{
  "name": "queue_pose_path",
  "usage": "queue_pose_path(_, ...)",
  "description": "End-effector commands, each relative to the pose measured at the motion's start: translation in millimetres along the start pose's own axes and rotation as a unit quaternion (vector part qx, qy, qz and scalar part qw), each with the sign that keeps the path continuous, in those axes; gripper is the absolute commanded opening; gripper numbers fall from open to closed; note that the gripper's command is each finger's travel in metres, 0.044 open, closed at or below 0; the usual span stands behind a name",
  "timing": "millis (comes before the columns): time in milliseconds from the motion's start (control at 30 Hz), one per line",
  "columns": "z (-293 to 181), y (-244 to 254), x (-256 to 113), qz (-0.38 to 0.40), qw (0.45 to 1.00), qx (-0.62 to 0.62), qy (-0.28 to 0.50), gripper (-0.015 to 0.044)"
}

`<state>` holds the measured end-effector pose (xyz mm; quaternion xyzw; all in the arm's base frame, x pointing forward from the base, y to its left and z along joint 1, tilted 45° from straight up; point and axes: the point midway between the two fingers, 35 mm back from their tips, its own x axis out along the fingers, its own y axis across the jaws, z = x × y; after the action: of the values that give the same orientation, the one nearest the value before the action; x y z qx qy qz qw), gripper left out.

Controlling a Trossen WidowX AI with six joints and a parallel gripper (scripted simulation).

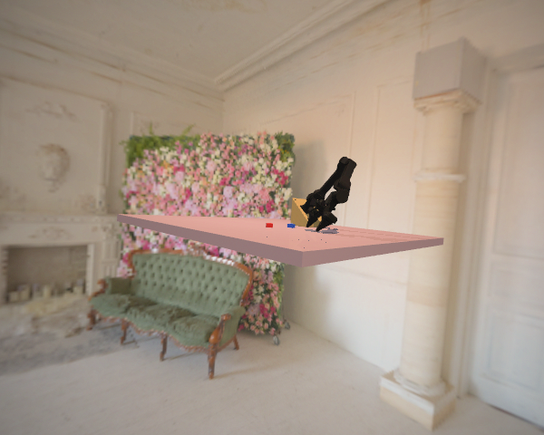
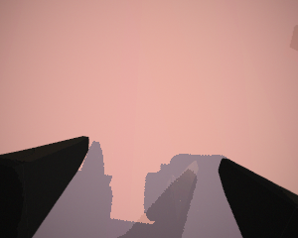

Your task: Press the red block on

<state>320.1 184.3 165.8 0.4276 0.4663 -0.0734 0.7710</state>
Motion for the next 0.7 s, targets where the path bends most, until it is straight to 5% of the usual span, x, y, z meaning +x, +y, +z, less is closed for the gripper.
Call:
queue_pose_path(0,37,-33,26,-0.067,0.996,0.001,0.051,0.044)
queue_pose_path(267,109,-108,47,-0.109,0.976,0.068,0.175,0.044)
queue_pose_path(467,164,-159,46,-0.033,0.953,0.133,0.27,0.044)
queue_pose_path(667,178,-173,42,0.0,0.947,0.153,0.283,0.044)
